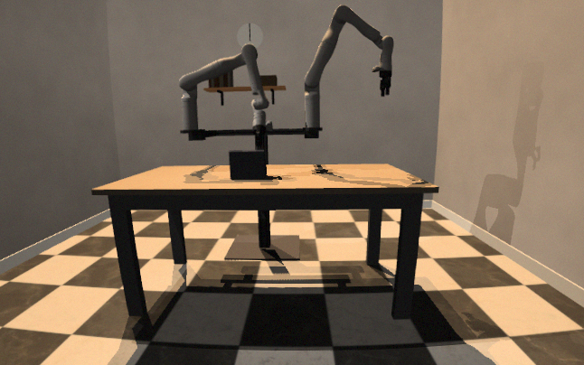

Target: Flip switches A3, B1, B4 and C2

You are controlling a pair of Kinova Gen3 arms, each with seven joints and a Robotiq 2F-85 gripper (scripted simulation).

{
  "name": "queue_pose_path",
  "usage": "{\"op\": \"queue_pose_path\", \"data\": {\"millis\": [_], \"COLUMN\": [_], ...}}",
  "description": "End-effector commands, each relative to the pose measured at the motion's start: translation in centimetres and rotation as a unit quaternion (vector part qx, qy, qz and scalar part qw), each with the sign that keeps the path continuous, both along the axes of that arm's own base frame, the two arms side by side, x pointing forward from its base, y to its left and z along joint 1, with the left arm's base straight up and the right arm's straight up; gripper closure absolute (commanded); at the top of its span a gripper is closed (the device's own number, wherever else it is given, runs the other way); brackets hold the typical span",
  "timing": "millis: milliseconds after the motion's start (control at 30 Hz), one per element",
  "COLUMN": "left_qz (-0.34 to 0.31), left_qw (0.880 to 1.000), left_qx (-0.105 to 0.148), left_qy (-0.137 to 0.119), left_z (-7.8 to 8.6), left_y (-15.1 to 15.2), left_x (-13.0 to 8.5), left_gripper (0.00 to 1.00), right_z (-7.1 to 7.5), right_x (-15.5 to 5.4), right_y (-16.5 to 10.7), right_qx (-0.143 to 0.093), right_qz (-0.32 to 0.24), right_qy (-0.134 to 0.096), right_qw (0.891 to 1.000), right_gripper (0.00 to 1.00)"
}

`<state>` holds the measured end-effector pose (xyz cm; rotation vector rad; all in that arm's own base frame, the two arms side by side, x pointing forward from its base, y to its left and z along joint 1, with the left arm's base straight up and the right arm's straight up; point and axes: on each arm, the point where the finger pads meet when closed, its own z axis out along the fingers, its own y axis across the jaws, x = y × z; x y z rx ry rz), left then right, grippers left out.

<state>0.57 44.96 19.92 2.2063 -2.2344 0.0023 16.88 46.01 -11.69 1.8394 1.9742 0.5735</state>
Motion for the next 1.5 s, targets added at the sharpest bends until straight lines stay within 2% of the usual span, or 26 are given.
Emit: {"op": "queue_pose_path", "data": {"millis": [0,1000,1467], "left_qz": [0.000,0.000,0.000], "left_qw": [1.000,1.000,1.000], "left_qx": [0.001,0.001,0.001], "left_qy": [0.000,0.000,0.000], "left_z": [0.1,0.1,0.1], "left_y": [0.0,0.0,0.0], "left_x": [0.0,0.0,0.0], "left_gripper": [0.002,0.002,0.002], "right_z": [0.1,0.1,-1.7], "right_x": [0.0,0.0,1.2], "right_y": [0.1,0.1,0.2], "right_qx": [0.001,0.001,0.001], "right_qz": [0.000,0.000,0.000], "right_qy": [0.000,0.000,0.000], "right_qw": [1.000,1.000,1.000], "right_gripper": [0.903,0.903,0.903]}}
